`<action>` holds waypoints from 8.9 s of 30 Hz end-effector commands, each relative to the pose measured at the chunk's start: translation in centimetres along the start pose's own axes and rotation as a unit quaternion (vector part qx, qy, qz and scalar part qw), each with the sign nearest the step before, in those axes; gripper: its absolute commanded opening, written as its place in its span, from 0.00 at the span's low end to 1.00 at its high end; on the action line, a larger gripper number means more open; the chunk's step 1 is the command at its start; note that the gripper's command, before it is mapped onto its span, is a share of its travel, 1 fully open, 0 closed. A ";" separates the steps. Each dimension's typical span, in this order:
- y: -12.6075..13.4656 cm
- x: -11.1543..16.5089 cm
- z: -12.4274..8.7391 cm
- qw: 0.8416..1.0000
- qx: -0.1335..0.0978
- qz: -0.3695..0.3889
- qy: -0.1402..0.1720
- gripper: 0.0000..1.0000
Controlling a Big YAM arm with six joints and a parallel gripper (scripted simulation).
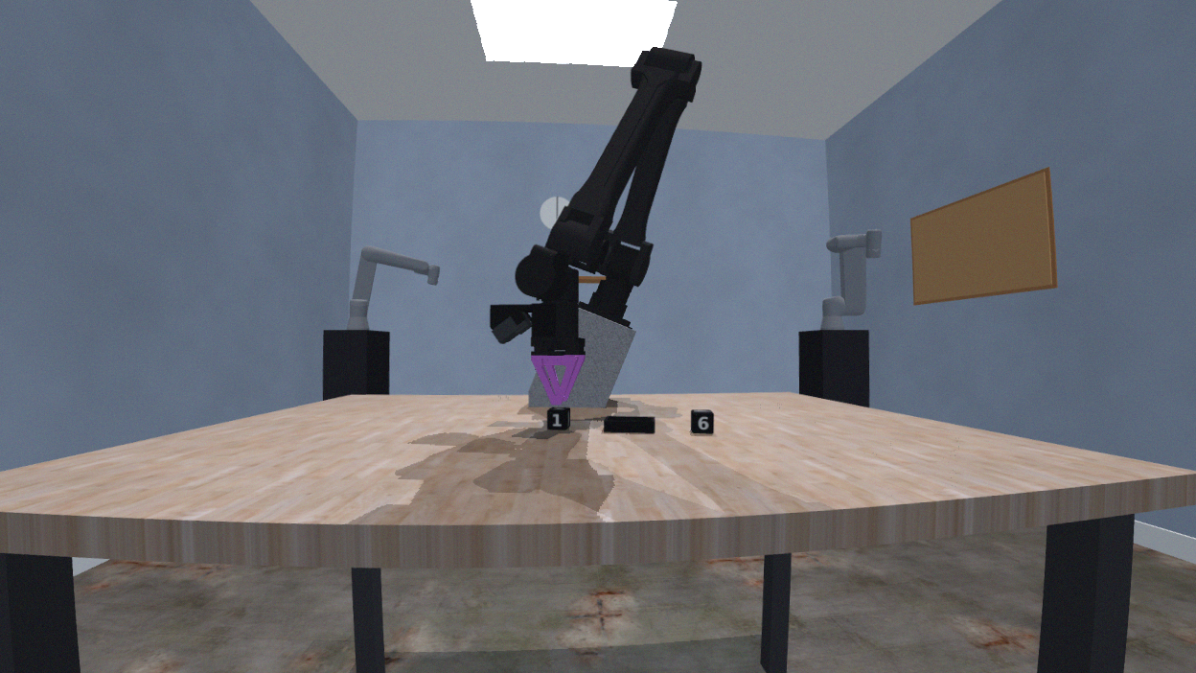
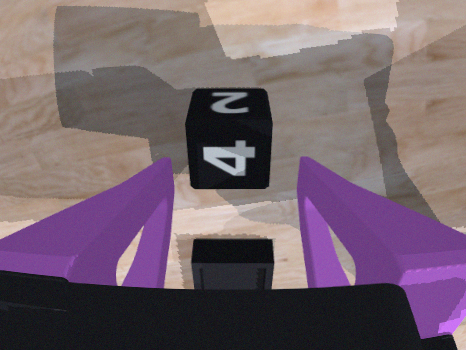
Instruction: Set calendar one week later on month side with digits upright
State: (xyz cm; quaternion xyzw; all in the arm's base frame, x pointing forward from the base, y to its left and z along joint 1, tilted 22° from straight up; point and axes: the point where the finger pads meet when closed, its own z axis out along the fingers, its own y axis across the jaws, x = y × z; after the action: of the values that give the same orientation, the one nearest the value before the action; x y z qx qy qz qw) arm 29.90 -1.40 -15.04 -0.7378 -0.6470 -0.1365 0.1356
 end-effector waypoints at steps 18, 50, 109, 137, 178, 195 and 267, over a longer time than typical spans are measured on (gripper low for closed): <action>0.1 0.4 -0.2 1.000 -0.005 0.001 -0.001 0.45; 1.1 0.2 -0.1 1.000 -0.004 0.001 0.000 0.45; 1.2 0.0 2.9 1.000 -0.009 0.001 -0.001 0.45; 1.1 0.3 2.7 1.000 -0.007 0.000 -0.001 0.45; 1.1 0.3 2.7 1.000 -0.007 0.000 -0.001 0.26; 0.3 -0.3 -2.8 1.000 -0.007 0.002 -0.002 0.26; -0.1 9.1 -2.4 1.000 0.001 0.007 -0.001 0.26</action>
State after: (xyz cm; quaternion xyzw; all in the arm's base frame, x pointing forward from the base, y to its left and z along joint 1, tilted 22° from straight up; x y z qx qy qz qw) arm 30.88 6.14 -8.96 -0.7341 -0.6507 -0.1346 0.1398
